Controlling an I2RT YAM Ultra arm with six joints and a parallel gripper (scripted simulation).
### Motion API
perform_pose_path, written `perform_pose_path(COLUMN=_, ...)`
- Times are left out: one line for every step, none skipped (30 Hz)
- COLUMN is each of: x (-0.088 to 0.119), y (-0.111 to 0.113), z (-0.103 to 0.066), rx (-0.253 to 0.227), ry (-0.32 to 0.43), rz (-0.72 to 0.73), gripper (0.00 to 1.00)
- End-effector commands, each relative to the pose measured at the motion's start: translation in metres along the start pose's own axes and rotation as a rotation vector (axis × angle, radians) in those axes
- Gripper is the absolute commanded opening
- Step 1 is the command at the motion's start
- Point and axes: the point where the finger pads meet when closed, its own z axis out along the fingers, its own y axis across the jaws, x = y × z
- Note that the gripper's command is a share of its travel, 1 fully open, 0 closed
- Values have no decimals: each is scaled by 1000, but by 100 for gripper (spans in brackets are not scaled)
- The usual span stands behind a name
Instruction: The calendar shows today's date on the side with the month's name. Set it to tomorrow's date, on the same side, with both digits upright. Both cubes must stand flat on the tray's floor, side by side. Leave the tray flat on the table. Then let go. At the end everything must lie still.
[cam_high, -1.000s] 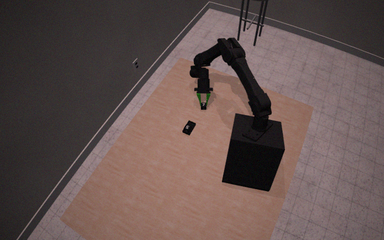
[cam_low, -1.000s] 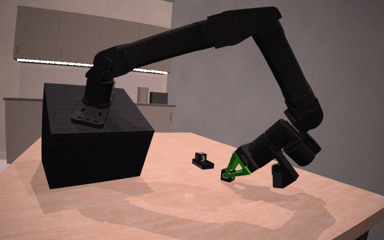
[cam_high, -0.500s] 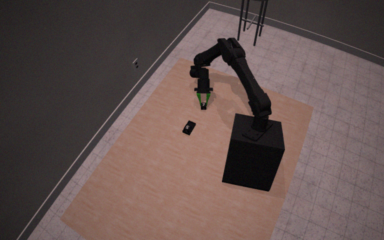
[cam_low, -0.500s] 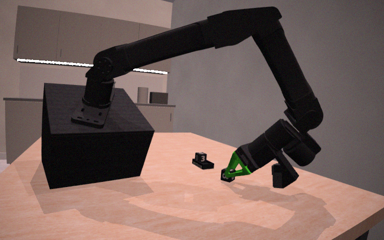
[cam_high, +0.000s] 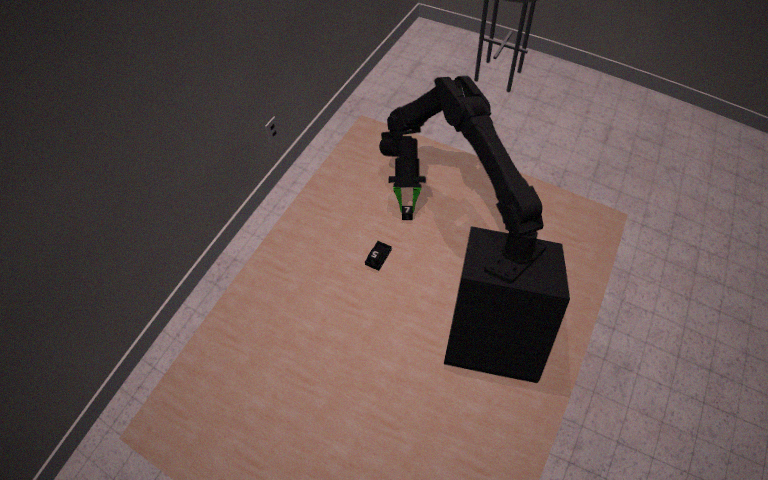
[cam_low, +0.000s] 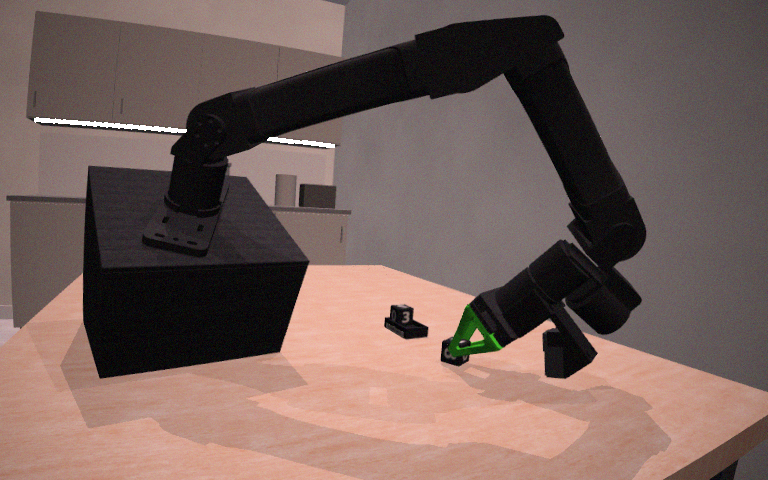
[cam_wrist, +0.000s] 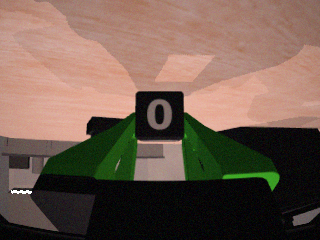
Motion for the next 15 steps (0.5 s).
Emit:
perform_pose_path(x=0, y=2, z=-4, rx=-7, ry=-10, rz=-5, gripper=26)
perform_pose_path(x=0, y=2, z=-4, rx=-7, ry=-10, rz=-5, gripper=26)
perform_pose_path(x=-1, y=2, z=-4, rx=-7, ry=-10, rz=-5, gripper=26)
perform_pose_path(x=-1, y=2, z=-4, rx=-7, ry=-10, rz=-5, gripper=26)
perform_pose_path(x=-1, y=2, z=-4, rx=-7, ry=-10, rz=-5, gripper=26)
perform_pose_path(x=-1, y=2, z=-3, rx=-7, ry=-10, rz=-5, gripper=26)
perform_pose_path(x=-1, y=2, z=-3, rx=-7, ry=-10, rz=-5, gripper=26)
perform_pose_path(x=-1, y=2, z=-3, rx=-7, ry=-10, rz=-5, gripper=26)
perform_pose_path(x=-1, y=2, z=-3, rx=-7, ry=-10, rz=-5, gripper=26)
perform_pose_path(x=-1, y=2, z=-3, rx=-7, ry=-10, rz=-5, gripper=26)
perform_pose_path(x=-1, y=2, z=-3, rx=-7, ry=-10, rz=-5, gripper=26)
perform_pose_path(x=-1, y=2, z=-3, rx=-7, ry=-10, rz=-5, gripper=26)
perform_pose_path(x=-2, y=2, z=-3, rx=-7, ry=-10, rz=-5, gripper=26)
perform_pose_path(x=-2, y=2, z=-3, rx=-7, ry=-10, rz=-5, gripper=26)
perform_pose_path(x=-2, y=2, z=-3, rx=-7, ry=-10, rz=-5, gripper=26)
